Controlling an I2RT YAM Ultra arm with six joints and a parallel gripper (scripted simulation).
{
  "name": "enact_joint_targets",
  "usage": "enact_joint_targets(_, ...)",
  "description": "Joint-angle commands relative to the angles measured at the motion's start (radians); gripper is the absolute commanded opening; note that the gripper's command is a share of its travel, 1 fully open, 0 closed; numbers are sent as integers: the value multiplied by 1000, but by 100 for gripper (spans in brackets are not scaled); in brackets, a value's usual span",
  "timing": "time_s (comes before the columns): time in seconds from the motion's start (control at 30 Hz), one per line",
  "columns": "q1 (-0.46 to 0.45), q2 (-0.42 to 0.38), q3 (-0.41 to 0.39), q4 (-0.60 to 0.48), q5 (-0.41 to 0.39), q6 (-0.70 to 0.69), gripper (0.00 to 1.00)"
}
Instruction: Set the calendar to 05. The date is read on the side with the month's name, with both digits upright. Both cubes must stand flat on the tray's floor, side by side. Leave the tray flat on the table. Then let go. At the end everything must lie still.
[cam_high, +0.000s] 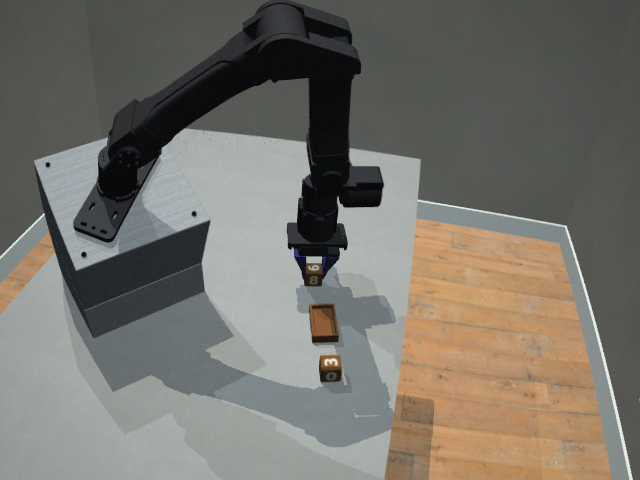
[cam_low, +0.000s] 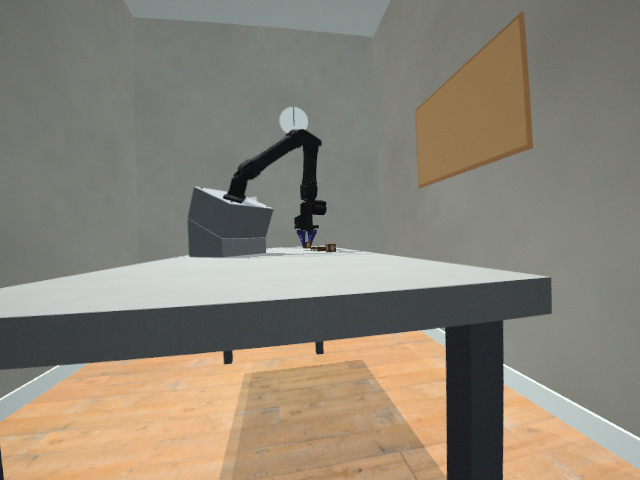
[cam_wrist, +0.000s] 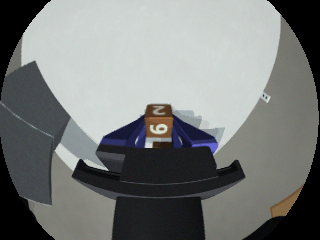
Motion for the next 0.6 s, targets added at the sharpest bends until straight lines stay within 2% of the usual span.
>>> enact_joint_targets(0.0, 1, 3, 12, 32, -15, -15, 27)
enact_joint_targets(0.57, -1, 10, 14, 37, -15, -17, 27)
